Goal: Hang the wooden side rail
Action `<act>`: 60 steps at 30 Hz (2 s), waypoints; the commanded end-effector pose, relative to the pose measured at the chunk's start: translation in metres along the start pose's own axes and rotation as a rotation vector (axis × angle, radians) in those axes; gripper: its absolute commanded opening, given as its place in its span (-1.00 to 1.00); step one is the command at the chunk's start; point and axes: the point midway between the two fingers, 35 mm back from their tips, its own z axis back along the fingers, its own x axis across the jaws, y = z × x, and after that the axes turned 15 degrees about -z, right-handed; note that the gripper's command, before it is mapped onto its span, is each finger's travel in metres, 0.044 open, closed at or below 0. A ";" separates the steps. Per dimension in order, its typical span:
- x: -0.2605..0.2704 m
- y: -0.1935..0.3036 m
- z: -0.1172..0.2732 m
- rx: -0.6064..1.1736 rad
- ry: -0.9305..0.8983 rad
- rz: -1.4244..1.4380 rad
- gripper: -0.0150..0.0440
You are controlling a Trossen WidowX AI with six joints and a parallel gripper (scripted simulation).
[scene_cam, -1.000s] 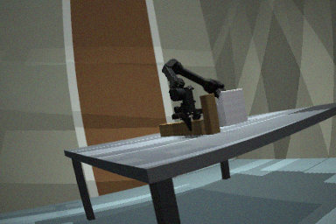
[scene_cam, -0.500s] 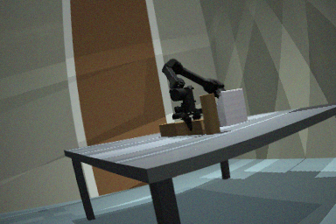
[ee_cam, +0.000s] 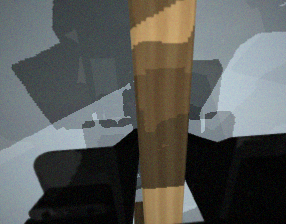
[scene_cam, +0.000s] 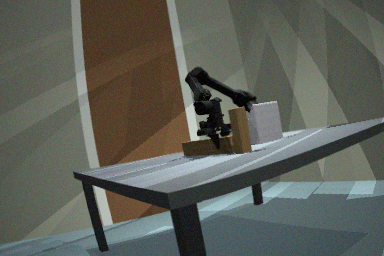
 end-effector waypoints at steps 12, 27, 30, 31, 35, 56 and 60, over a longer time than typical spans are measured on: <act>0.002 0.000 0.006 0.002 -0.010 -0.006 -0.49; 0.002 0.000 0.009 0.002 -0.010 -0.006 -0.49; 0.002 0.000 0.009 0.002 -0.010 -0.006 -0.49; 0.002 0.000 0.009 0.002 -0.010 -0.006 -0.49; 0.002 0.000 0.010 0.002 -0.010 -0.006 -0.49; 0.002 0.000 0.014 0.003 -0.010 -0.006 -0.49; 0.002 0.000 0.014 0.003 -0.010 -0.006 -0.49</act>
